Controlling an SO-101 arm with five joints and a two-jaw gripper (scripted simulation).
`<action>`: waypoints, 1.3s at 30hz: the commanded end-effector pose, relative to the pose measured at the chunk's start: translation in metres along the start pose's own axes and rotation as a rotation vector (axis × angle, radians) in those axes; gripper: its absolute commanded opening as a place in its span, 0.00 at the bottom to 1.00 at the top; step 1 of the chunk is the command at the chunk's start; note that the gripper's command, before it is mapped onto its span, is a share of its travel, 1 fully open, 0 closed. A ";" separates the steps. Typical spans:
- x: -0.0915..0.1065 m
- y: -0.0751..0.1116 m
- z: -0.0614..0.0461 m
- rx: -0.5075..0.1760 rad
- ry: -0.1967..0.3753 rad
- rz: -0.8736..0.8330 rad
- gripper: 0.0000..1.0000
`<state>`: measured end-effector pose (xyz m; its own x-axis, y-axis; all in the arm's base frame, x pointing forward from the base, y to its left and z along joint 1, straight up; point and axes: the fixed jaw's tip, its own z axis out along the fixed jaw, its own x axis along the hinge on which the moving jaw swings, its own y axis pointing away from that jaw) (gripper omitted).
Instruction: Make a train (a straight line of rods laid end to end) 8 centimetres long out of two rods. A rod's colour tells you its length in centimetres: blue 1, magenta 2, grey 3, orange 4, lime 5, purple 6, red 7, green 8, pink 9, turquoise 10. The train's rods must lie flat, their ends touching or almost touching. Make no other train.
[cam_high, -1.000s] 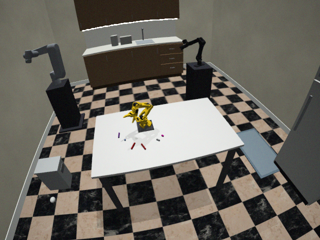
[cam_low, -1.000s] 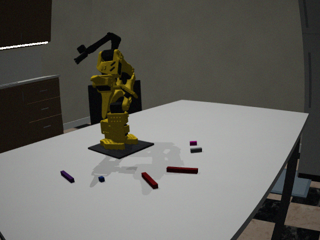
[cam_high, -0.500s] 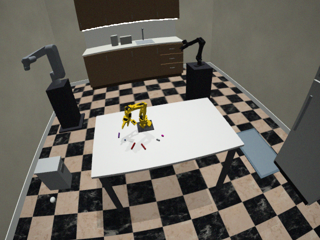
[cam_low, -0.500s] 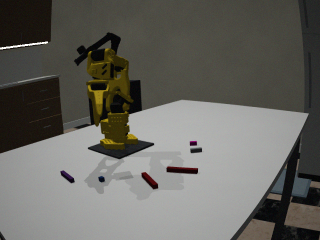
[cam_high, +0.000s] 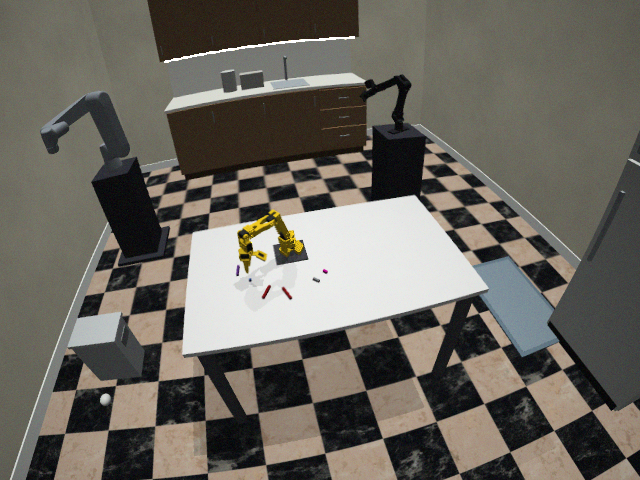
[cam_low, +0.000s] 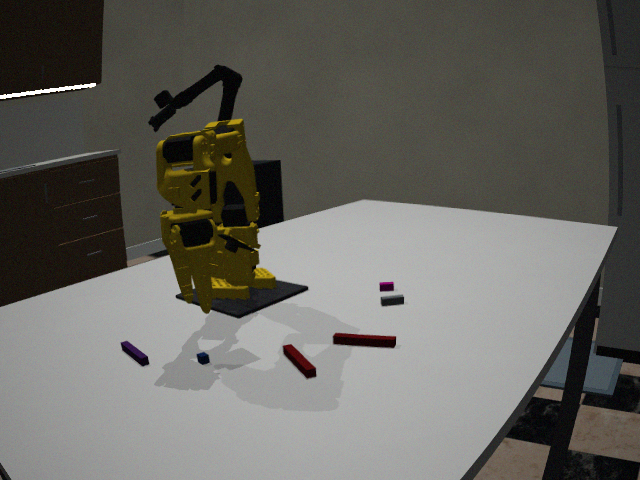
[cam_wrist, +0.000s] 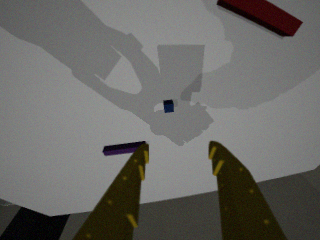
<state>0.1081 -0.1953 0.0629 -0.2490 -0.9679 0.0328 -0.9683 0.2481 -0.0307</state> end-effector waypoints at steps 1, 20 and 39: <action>0.004 -0.008 0.010 -0.031 -0.036 -0.071 0.20; 0.005 -0.009 0.014 -0.037 -0.043 -0.090 0.19; 0.002 -0.012 0.013 -0.042 -0.049 -0.106 0.19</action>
<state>0.1181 -0.2029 0.0520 -0.1620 -0.9868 -0.0022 -0.9868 0.1619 0.0038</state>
